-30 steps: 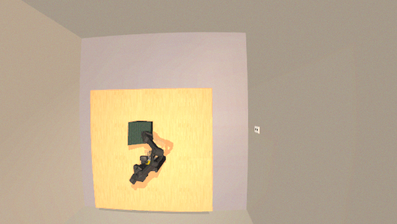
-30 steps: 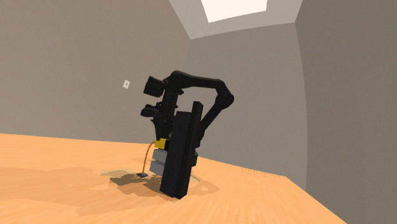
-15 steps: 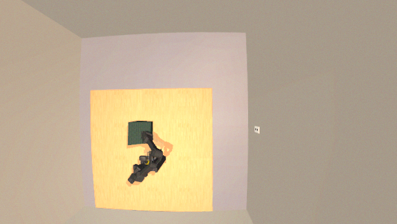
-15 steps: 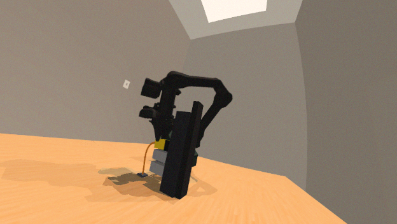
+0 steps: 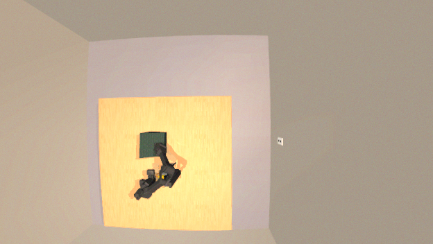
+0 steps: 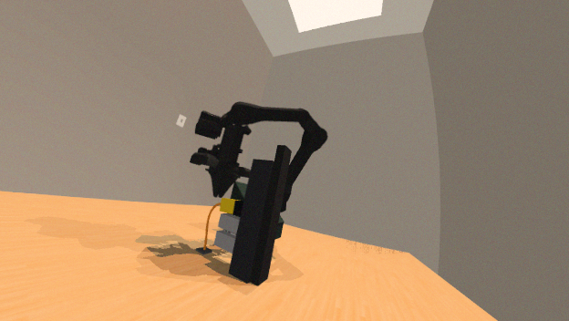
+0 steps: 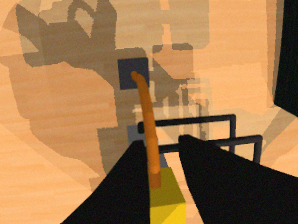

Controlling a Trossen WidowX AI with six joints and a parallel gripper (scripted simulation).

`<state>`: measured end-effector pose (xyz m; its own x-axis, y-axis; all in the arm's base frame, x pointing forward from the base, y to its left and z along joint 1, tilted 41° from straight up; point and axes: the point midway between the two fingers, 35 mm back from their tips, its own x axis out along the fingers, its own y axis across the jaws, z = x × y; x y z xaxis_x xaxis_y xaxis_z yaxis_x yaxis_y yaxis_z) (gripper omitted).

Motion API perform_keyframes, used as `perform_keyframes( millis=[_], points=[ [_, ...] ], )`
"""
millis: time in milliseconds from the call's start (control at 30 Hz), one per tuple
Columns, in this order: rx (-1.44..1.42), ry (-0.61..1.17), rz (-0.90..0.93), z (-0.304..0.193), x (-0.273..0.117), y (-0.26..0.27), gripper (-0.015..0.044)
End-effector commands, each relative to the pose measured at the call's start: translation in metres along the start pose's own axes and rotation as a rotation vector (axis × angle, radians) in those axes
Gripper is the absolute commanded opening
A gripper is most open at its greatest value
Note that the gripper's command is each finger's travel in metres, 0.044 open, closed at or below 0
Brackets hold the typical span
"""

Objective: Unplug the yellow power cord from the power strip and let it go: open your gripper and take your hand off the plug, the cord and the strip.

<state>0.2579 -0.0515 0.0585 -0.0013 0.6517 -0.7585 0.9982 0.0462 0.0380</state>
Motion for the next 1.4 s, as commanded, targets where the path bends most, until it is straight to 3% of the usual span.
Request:
perform_keyframes(
  millis=[0,133,1367],
  points=[
    [-0.014,0.013,-0.004,-0.008,0.002,0.002,0.0053],
    [-0.014,0.013,-0.004,-0.008,0.002,0.002,0.0157],
    [0.02,0.005,0.016,-0.036,-0.009,0.002,0.016]
  ],
)
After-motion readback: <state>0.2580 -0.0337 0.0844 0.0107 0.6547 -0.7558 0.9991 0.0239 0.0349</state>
